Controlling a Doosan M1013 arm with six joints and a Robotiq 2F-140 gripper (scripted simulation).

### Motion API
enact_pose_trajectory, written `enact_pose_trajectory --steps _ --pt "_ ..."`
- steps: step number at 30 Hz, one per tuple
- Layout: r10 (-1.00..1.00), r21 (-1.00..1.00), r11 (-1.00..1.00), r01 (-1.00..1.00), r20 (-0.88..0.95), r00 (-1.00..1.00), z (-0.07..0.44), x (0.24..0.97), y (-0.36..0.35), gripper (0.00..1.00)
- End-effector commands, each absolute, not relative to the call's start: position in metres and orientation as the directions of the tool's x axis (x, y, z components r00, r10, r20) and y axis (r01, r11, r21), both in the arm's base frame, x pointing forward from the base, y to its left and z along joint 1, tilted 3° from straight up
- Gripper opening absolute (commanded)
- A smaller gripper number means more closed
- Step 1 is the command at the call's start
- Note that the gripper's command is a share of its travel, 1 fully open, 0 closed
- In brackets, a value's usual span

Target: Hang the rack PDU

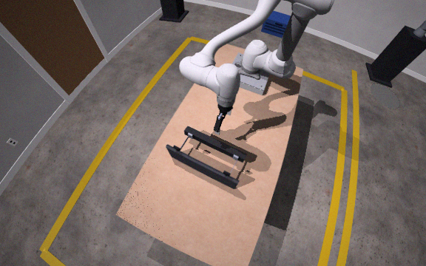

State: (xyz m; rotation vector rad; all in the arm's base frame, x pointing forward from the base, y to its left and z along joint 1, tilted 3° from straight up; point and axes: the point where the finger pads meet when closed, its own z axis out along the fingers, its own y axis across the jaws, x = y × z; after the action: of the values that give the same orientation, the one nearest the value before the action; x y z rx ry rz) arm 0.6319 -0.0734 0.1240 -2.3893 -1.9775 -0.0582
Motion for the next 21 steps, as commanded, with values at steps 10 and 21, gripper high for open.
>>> enact_pose_trajectory --steps 10,21 --pt "0.981 -0.006 -0.187 0.982 0.054 0.187 0.124 0.609 -0.069 1.0" --pt "0.981 -0.006 -0.187 0.982 0.054 0.187 0.124 0.607 -0.069 1.0"
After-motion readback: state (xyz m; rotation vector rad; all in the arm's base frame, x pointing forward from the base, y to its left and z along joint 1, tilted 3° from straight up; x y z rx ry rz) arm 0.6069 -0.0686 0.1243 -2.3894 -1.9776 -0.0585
